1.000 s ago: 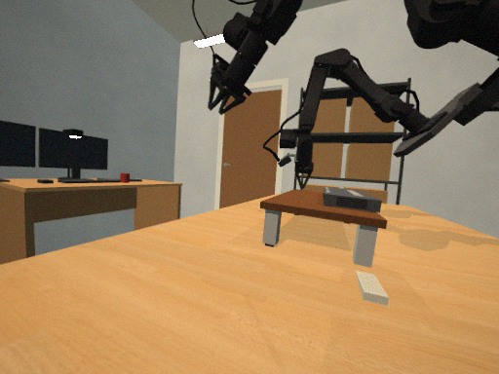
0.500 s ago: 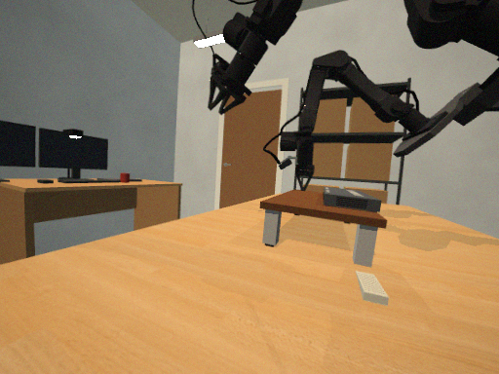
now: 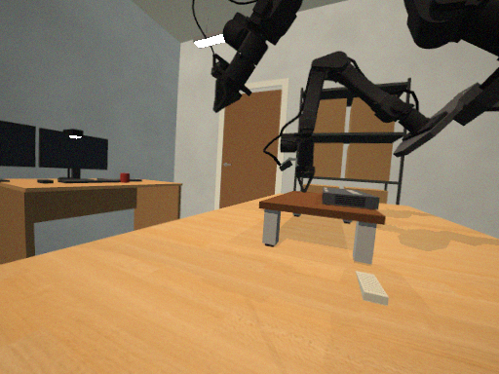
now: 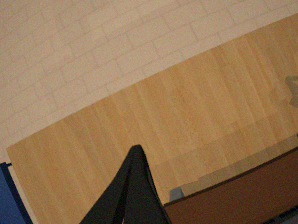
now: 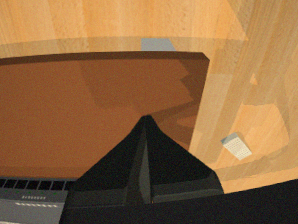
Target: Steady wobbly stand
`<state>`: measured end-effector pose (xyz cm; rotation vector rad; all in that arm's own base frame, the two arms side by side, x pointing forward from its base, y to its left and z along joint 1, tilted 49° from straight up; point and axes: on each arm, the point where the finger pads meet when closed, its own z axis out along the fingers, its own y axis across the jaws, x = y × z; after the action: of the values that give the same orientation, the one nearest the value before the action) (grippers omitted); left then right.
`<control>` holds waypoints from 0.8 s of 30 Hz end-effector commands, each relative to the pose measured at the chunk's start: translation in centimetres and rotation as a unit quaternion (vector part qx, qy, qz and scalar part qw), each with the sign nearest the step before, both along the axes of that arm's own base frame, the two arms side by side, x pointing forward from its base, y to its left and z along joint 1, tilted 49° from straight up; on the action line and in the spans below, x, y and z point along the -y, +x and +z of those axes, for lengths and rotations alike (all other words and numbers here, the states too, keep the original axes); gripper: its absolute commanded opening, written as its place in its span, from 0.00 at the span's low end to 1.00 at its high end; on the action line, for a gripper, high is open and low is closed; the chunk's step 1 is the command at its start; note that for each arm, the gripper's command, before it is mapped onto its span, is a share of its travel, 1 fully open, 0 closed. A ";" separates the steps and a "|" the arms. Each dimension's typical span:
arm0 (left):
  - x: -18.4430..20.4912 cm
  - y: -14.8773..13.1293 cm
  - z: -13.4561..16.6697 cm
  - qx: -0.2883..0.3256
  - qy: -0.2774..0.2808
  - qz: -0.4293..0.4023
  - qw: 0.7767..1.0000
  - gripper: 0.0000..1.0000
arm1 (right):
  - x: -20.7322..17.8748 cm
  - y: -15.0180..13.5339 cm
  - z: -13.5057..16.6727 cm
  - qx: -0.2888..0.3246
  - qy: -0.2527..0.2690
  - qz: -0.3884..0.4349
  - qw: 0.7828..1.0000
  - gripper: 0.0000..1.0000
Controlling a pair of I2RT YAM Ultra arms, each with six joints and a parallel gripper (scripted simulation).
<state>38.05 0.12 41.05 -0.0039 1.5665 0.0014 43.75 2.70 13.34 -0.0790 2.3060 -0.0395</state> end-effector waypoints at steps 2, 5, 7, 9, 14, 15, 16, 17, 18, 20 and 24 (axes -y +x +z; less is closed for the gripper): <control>0.2 -0.5 1.2 0.014 -0.004 -0.006 1.000 0.00 | 0.3 1.0 0.1 0.010 -0.001 -0.002 1.000 0.00; 0.2 -0.5 1.2 0.014 -0.004 -0.006 1.000 0.00 | 0.3 1.0 0.1 0.010 -0.001 -0.002 1.000 0.00; 0.2 -0.5 1.2 0.014 -0.004 -0.006 1.000 0.00 | 0.3 1.0 0.1 0.010 -0.001 -0.002 1.000 0.00; 0.2 -0.5 1.2 0.014 -0.004 -0.006 1.000 0.00 | 0.3 1.0 0.1 0.010 -0.001 -0.002 1.000 0.00; -0.6 3.4 -7.3 -0.081 0.033 -0.039 0.995 0.00 | 0.3 1.0 0.1 0.010 -0.001 -0.002 1.000 0.00; -0.8 3.9 -7.5 -0.080 0.041 -0.049 0.995 0.00 | 0.3 1.0 0.1 0.010 -0.001 -0.002 1.000 0.00; -0.8 3.9 -7.5 -0.080 0.041 -0.049 0.995 0.00 | 0.3 1.0 0.1 0.010 -0.001 -0.002 1.000 0.00; -0.8 3.9 -7.5 -0.080 0.041 -0.049 0.995 0.00 | 0.3 1.0 0.1 0.010 -0.001 -0.002 1.000 0.00; -0.9 4.4 -5.1 -0.050 0.050 -0.055 0.996 0.00 | 0.3 1.0 0.1 0.010 -0.001 -0.002 1.000 0.00; -1.8 5.4 -6.9 -0.067 0.057 -0.063 0.994 0.00 | 0.3 1.0 0.1 0.010 -0.001 -0.002 1.000 0.00; -3.7 6.3 -15.5 -0.150 0.051 -0.085 0.984 0.00 | 0.3 1.0 0.1 0.010 -0.001 -0.002 1.000 0.00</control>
<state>43.57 3.81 28.99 0.1213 1.8164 -0.0010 43.75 2.70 13.34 -0.0790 2.3060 -0.0395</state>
